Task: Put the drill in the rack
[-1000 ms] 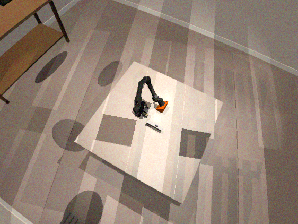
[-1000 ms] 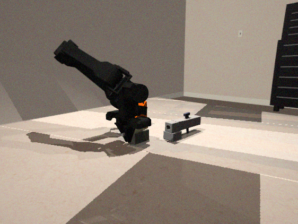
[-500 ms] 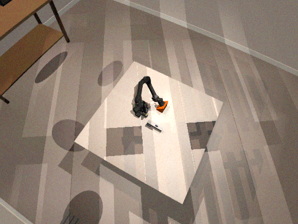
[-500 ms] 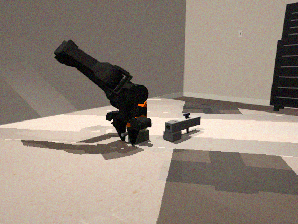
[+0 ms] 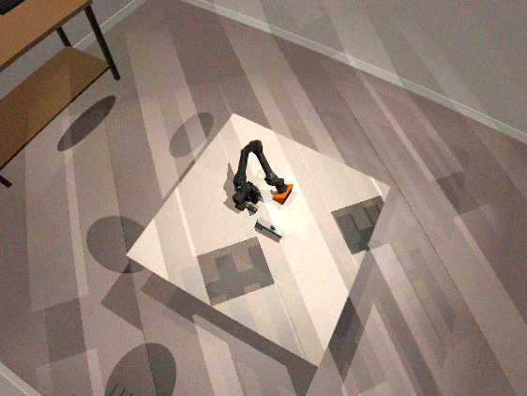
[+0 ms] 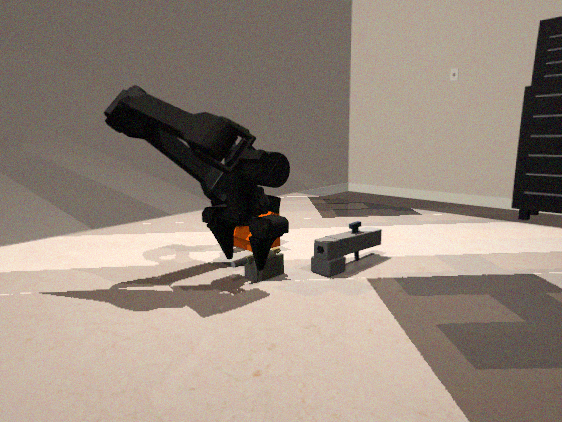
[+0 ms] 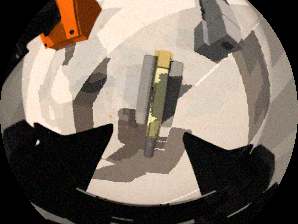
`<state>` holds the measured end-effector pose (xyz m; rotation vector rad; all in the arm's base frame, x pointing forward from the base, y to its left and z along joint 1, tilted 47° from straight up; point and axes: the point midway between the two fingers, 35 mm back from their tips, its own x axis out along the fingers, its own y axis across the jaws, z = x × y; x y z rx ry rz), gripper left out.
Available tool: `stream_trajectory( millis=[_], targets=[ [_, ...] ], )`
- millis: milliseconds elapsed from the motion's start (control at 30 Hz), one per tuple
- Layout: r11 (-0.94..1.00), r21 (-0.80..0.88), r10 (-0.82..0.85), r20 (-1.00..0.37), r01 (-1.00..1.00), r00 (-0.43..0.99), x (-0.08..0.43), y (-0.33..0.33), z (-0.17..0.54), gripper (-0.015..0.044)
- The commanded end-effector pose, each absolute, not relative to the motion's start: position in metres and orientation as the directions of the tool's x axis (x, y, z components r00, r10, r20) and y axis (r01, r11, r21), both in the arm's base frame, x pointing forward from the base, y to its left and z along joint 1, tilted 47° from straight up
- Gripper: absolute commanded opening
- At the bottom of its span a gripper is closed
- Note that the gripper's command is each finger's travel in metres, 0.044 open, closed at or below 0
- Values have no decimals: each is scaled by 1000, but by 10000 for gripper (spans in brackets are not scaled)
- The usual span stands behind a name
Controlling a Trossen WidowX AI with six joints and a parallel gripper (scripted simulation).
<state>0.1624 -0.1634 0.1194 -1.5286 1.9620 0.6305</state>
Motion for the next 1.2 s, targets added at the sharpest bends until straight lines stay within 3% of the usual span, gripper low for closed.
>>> stream_trajectory(
  millis=[0, 433, 800, 1000, 1167],
  targets=[
    [239, 12, -708, -682, -971, -183, 166, -151, 133, 440],
    [244, -21, -697, -699, -970, -160, 181, -131, 148, 440],
    [461, -380, -421, -889, -802, 179, 331, -49, 86, 440],
    [602, -401, -232, -915, -690, 329, 396, 15, 57, 440],
    [718, -326, -42, -903, -616, 428, 443, 74, 33, 440]
  ],
)
